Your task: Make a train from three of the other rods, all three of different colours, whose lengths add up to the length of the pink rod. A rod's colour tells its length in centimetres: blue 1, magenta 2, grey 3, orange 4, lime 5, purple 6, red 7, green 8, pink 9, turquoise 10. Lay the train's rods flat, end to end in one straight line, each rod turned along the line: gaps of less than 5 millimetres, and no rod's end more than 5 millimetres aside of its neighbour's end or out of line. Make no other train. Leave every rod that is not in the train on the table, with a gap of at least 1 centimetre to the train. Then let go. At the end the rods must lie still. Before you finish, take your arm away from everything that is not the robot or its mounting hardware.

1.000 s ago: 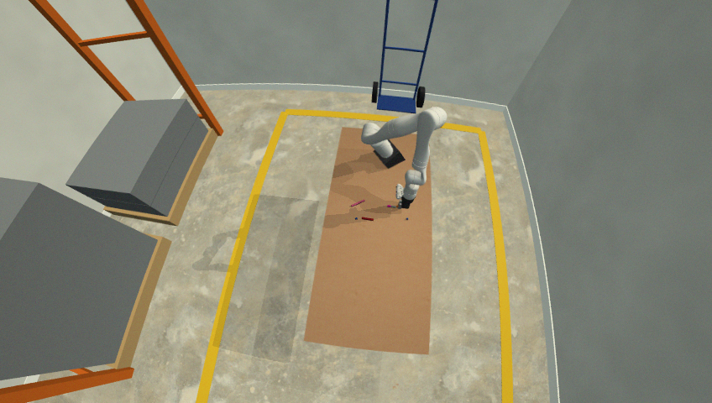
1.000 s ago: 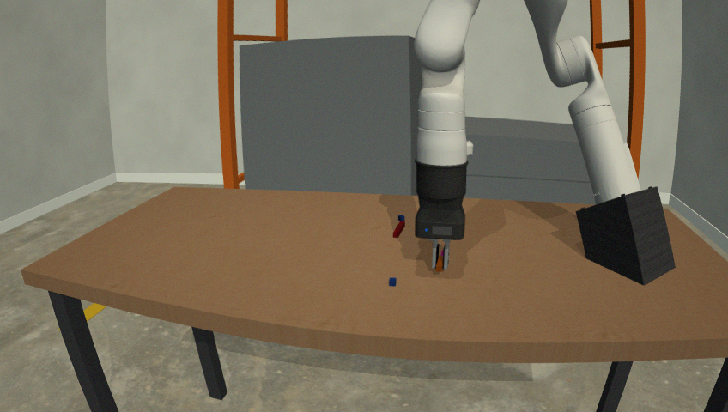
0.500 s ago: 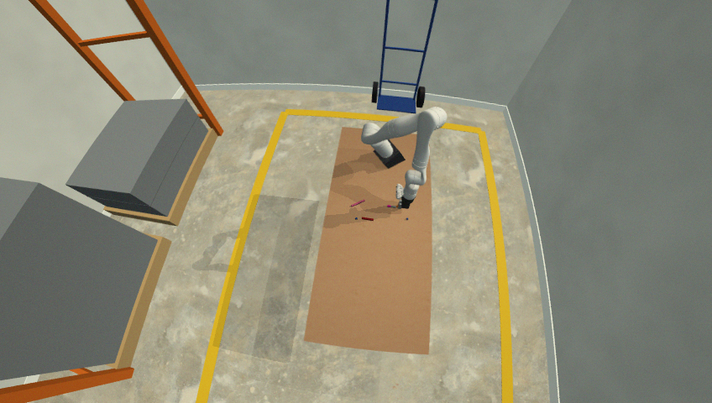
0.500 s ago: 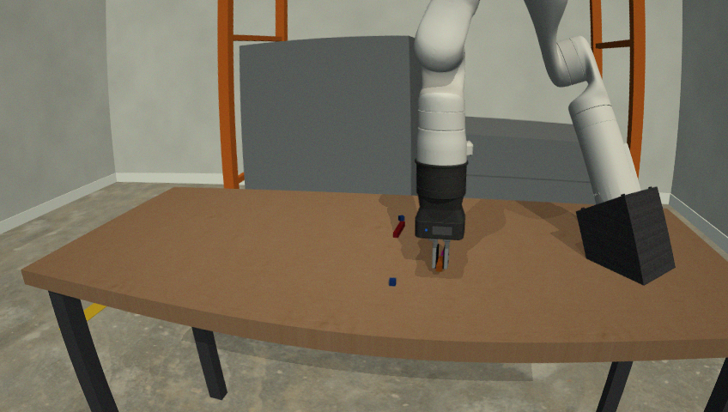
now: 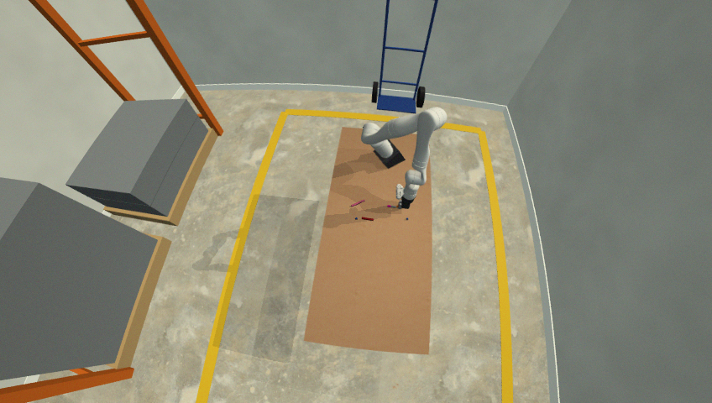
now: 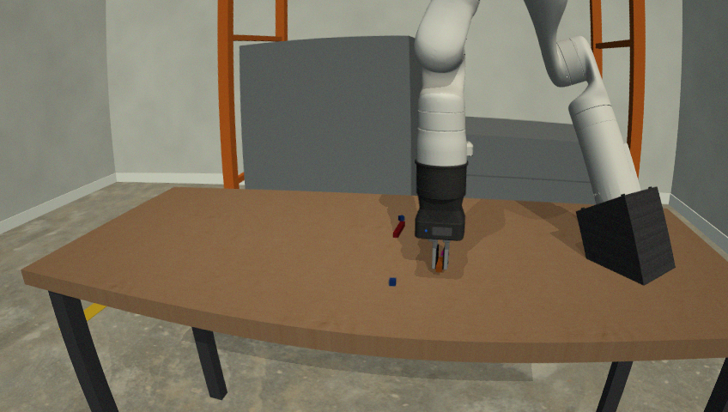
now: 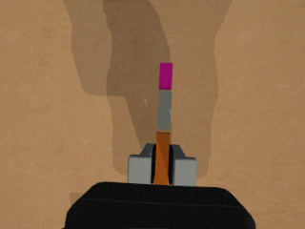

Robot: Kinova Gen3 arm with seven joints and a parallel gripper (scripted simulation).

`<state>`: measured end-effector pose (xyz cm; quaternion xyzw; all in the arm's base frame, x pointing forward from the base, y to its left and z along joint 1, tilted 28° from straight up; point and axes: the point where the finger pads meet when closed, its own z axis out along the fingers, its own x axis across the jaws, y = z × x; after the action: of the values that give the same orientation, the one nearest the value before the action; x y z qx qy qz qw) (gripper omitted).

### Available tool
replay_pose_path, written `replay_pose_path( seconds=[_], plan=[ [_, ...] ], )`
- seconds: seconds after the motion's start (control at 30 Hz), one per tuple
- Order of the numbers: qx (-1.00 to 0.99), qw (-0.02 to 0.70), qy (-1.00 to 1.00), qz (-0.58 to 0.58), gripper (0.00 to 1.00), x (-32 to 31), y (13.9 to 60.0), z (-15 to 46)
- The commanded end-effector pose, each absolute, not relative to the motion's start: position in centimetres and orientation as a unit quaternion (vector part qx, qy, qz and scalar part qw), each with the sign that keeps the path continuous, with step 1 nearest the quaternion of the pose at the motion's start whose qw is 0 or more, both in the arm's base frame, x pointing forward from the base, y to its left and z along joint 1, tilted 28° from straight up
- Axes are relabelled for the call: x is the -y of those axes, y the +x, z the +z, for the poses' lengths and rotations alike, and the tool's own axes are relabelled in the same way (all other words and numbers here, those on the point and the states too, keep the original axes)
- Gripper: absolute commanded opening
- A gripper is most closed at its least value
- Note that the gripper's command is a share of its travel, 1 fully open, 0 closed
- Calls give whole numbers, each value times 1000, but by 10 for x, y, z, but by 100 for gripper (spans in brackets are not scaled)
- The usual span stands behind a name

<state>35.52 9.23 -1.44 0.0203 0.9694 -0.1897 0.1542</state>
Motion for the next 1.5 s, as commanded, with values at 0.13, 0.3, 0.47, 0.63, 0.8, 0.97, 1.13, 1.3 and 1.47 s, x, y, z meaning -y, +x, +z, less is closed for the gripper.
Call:
replay_pose_path(
  seconds=[0.13, 0.3, 0.47, 0.63, 0.8, 0.97, 1.13, 1.3, 1.47],
  plan=[
    [-969, 154, 21, -189, 24, -90, 357, -19],
    [-969, 154, 21, -189, 24, -89, 358, -22],
    [-969, 154, 21, -189, 24, -88, 358, -23],
    [-969, 154, 21, -189, 24, -88, 358, -24],
    [-969, 154, 21, -189, 24, -88, 358, -24],
    [-969, 154, 21, -189, 24, -88, 358, -24],
    [-969, 154, 21, -189, 24, -88, 358, -24],
    [-969, 154, 21, -189, 24, -88, 358, -24],
    [-969, 154, 21, -189, 24, -88, 358, -24]
  ],
)
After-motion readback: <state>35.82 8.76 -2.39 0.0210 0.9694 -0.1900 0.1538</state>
